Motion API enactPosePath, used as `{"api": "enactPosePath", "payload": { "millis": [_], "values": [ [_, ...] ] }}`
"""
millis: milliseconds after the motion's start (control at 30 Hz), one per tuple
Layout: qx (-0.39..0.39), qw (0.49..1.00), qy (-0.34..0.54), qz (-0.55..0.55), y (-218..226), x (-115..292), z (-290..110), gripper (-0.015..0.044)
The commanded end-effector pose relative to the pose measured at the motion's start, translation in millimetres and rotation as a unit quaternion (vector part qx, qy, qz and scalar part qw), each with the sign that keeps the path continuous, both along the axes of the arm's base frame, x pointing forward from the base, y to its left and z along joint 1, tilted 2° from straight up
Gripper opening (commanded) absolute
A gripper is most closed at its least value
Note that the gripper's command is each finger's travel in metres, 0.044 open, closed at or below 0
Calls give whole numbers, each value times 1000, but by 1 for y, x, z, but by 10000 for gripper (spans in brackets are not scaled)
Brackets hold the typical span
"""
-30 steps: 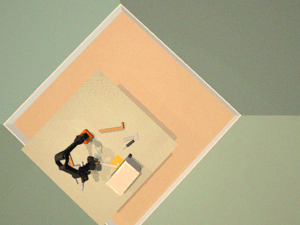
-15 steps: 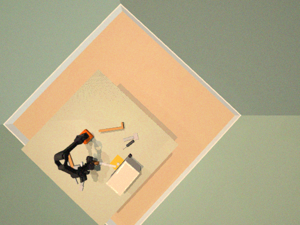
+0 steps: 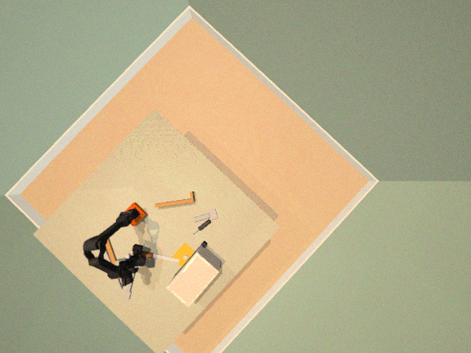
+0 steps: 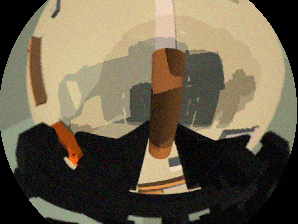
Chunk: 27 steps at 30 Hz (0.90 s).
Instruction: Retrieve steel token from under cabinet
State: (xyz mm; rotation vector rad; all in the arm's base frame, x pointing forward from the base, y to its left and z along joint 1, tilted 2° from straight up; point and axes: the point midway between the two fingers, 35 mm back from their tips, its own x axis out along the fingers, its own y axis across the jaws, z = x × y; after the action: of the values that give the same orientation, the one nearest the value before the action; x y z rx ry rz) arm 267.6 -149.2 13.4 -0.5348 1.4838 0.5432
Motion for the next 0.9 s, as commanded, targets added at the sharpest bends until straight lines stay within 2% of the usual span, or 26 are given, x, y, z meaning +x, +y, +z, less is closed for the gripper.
{"api": "enactPosePath", "payload": {
  "millis": [0,867],
  "values": [
    [-1,1000,-2,2,-3,-4,1,0],
    [-1,1000,-1,5,-23,-28,1,0]
  ]
}}
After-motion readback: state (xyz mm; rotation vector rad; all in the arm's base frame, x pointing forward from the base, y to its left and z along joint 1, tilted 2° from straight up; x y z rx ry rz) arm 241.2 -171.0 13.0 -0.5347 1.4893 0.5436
